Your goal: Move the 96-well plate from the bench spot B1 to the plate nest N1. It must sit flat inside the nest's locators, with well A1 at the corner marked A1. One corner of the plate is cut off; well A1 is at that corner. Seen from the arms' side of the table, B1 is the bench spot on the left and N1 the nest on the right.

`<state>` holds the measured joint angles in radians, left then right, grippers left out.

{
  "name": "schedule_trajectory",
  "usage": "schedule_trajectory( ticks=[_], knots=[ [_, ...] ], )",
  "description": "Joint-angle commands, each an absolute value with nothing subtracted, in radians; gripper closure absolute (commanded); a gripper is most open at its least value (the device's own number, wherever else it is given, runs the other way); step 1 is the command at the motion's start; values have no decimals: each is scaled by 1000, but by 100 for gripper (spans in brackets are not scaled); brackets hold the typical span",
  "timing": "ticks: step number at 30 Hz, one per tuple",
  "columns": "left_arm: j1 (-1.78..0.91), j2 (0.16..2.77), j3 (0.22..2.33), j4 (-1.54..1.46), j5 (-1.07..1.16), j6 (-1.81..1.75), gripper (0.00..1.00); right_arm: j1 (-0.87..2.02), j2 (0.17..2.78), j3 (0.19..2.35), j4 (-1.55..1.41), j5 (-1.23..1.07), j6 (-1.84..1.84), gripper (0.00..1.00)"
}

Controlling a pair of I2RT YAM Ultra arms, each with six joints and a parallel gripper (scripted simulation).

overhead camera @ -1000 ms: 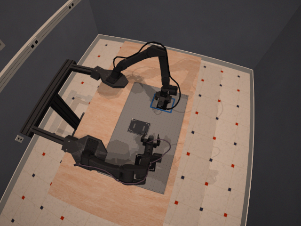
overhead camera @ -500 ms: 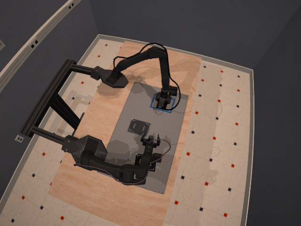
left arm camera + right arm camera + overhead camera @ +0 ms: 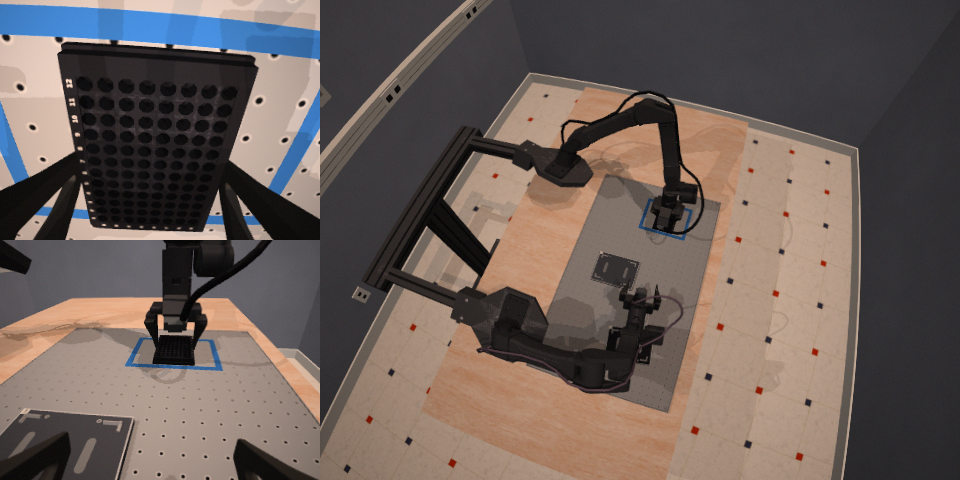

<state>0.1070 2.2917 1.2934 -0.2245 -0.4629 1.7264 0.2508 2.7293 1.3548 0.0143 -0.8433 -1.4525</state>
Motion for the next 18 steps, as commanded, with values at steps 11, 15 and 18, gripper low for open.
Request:
schedule_trajectory(
  ticks=[11, 15, 18],
  knots=[
    [44, 2137, 1244, -347, -483, 1670, 21, 270, 2711, 1347, 16, -882, -1462, 0],
    [35, 2123, 1240, -336, -491, 1640, 21, 276, 2711, 1347, 28, -889, -1465, 0],
    [4, 2140, 1212, -283, -511, 1555, 21, 278, 2685, 1375, 40, -862, -1403, 0]
  ],
)
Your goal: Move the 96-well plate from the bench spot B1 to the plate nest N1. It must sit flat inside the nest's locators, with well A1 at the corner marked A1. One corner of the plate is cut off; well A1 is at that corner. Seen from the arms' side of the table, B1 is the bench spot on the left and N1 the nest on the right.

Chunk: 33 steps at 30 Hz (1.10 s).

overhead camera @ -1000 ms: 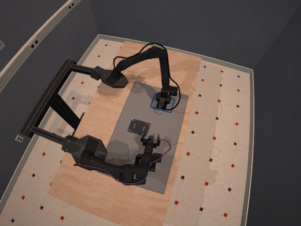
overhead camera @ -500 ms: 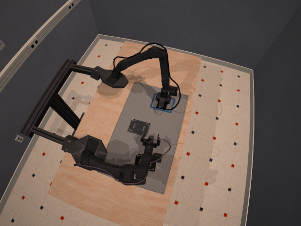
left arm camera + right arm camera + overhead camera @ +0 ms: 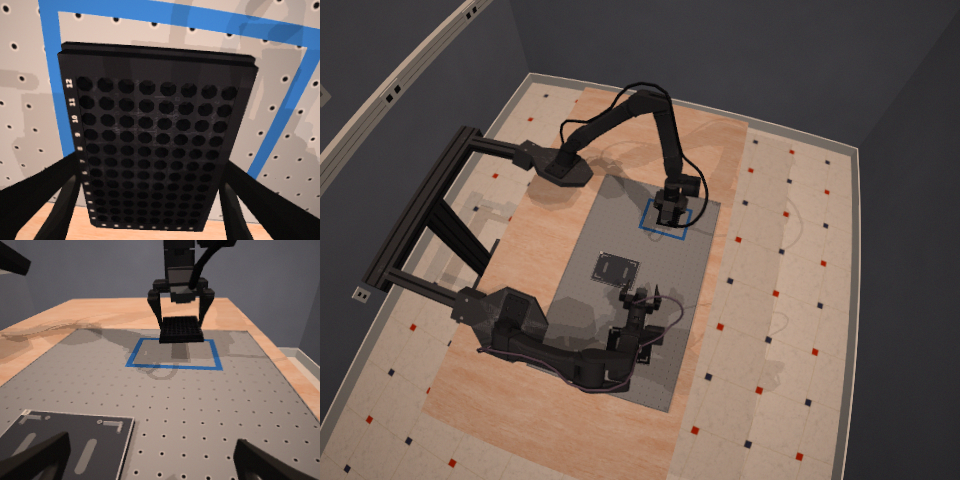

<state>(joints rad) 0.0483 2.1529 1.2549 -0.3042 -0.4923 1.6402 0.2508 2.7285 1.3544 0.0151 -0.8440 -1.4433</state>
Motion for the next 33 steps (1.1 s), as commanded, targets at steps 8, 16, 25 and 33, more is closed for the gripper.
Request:
schedule_trajectory(
  ticks=[8, 16, 25, 33],
  knots=[
    [-192, 2234, 1102, -215, -556, 1314, 21, 329, 2480, 1370, 38, -726, -1113, 0],
    [-411, 2397, 1145, -243, -574, 1115, 21, 561, 2145, 1191, -101, -447, -728, 0],
    [-480, 2463, 1190, -270, -584, 1059, 21, 816, 1924, 1054, -220, -235, -446, 0],
    [-490, 2472, 1190, -260, -565, 855, 21, 1089, 1676, 829, -385, 33, -93, 0]
  ],
)
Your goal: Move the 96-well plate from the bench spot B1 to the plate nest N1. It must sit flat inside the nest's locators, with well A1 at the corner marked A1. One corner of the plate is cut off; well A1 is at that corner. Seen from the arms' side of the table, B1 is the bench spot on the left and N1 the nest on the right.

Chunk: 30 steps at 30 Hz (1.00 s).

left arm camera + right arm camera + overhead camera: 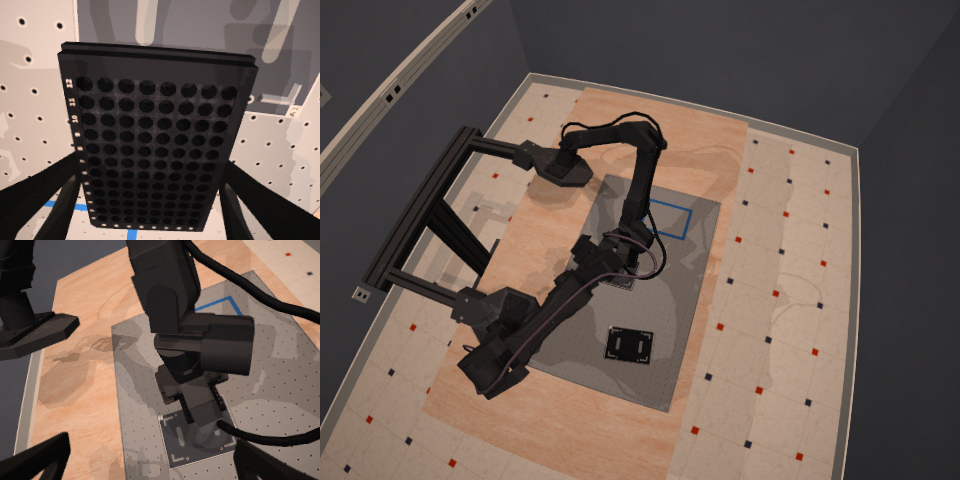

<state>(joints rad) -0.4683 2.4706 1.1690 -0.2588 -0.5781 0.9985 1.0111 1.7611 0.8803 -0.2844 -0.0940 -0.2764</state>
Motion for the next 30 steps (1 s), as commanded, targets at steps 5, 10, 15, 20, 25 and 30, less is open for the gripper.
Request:
schedule_trajectory(
  ticks=[5, 10, 15, 20, 25, 30],
  knots=[
    [-489, 2470, 1188, -256, -560, 679, 21, 1251, 1575, 753, -451, 112, 14, 0],
    [-482, 2470, 1188, -256, -558, 470, 21, 1371, 1503, 701, -524, 198, 137, 0],
    [-480, 2469, 1189, -257, -557, 265, 21, 1473, 1430, 640, -580, 276, 244, 0],
    [-479, 2459, 1189, -257, -555, 63, 21, 1566, 1360, 581, -634, 350, 347, 0],
    [-479, 2460, 1194, -252, -556, -74, 21, 1622, 1319, 550, -676, 401, 420, 0],
    [-477, 2458, 1180, -247, -553, -298, 21, 1724, 1238, 474, -722, 487, 523, 0]
  ],
)
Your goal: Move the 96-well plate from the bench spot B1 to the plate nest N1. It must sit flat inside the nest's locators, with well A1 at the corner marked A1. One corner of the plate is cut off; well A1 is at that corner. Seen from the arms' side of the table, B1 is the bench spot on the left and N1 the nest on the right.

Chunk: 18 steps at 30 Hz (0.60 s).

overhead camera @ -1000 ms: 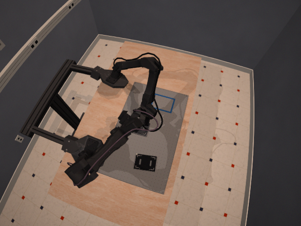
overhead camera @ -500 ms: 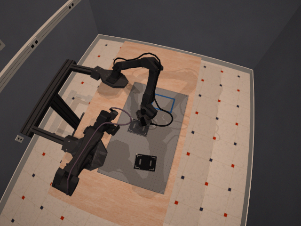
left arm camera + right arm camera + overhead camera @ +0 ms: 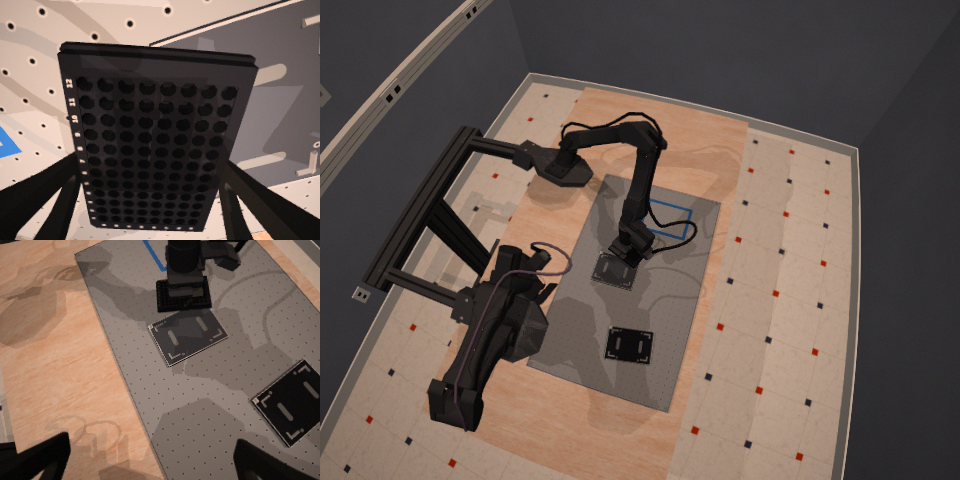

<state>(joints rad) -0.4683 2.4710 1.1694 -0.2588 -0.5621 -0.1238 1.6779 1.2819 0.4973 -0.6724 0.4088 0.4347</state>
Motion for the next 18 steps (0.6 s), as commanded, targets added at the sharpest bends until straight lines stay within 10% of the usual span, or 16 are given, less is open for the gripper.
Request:
schedule_trajectory(
  ticks=[1, 18],
  knots=[
    [-477, 2458, 1180, -246, -552, -337, 21, 1744, 1223, 461, -733, 503, 544, 0],
    [-511, 2491, 1209, -294, -559, -601, 21, 1914, 1108, 382, -809, 584, 681, 0]
  ],
)
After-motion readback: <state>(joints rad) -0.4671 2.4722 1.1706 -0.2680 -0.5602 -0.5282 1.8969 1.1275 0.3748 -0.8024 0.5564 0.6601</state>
